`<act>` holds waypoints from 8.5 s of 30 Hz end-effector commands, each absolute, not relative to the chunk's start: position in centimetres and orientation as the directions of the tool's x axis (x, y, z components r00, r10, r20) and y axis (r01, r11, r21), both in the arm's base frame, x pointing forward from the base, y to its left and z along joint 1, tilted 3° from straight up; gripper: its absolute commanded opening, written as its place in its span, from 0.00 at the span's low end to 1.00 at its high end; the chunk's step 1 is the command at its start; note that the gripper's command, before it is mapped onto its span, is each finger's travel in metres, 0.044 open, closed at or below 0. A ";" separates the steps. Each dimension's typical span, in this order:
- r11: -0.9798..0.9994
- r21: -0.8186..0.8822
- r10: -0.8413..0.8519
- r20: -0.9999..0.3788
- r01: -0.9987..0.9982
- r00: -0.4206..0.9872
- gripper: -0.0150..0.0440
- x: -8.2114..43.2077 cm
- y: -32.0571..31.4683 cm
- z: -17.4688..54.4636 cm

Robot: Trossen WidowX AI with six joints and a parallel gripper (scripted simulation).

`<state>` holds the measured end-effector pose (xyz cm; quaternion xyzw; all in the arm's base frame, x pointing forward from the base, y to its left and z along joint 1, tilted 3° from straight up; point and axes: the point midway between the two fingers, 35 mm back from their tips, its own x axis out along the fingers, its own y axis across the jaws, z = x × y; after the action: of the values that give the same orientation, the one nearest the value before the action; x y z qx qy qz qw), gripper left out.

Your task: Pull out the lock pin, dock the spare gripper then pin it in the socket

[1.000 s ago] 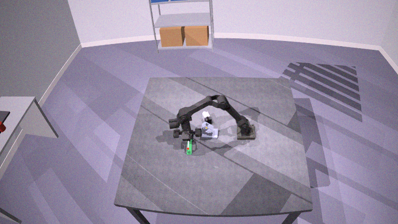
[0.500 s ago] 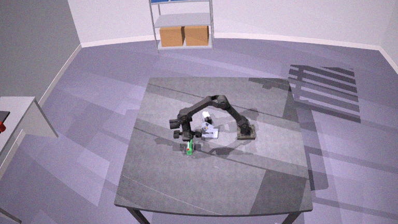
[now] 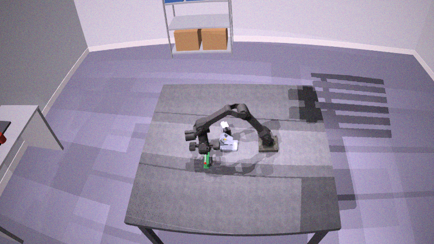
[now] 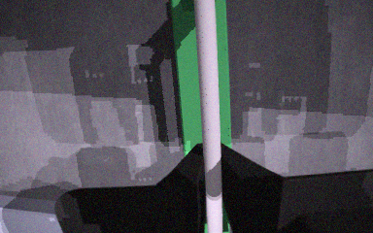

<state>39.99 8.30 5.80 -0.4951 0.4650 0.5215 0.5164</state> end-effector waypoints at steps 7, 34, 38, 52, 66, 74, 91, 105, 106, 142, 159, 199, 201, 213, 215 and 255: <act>-0.034 -0.026 0.078 -0.997 -0.999 0.023 0.25 40.0 8.3 5.8; -0.035 0.000 0.074 -0.997 -0.999 -0.002 1.00 39.3 8.2 7.9; -0.036 0.008 0.072 -0.997 -0.999 -0.011 1.00 39.0 8.2 8.5; -0.038 0.036 0.067 -0.997 -0.999 -0.038 1.00 38.2 8.2 10.7; -0.039 0.062 0.062 -0.996 -0.997 -0.064 1.00 37.5 8.1 12.9; -0.040 0.076 0.060 -0.995 -0.996 -0.078 1.00 37.1 8.1 14.2; -0.026 -0.024 0.082 -0.996 -0.999 0.022 1.00 36.2 8.1 19.9; 0.922 -0.362 -0.320 -0.911 -0.133 0.259 1.00 33.8 -3.2 18.3; 0.929 -0.371 -0.354 -0.895 -0.012 0.271 1.00 33.4 -4.1 18.3; 0.362 0.044 -0.683 -0.667 0.931 0.297 1.00 27.3 -11.9 17.5; 0.362 0.044 -0.682 -0.668 0.931 0.297 1.00 27.8 -11.5 12.5; 0.363 0.043 -0.682 -0.668 0.931 0.297 1.00 27.9 -11.8 5.1; 0.363 0.043 -0.682 -0.668 0.931 0.296 1.00 27.9 -11.8 4.8; 0.363 0.043 -0.682 -0.668 0.931 0.296 0.87 27.8 -11.8 4.2; 0.363 0.043 -0.682 -0.668 0.931 0.296 0.78 27.8 -11.8 4.2; 0.363 0.044 -0.682 -0.668 0.931 0.297 0.25 27.6 -11.5 15.1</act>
<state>27.64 -11.44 12.53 0.2137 0.2982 -0.5201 0.7713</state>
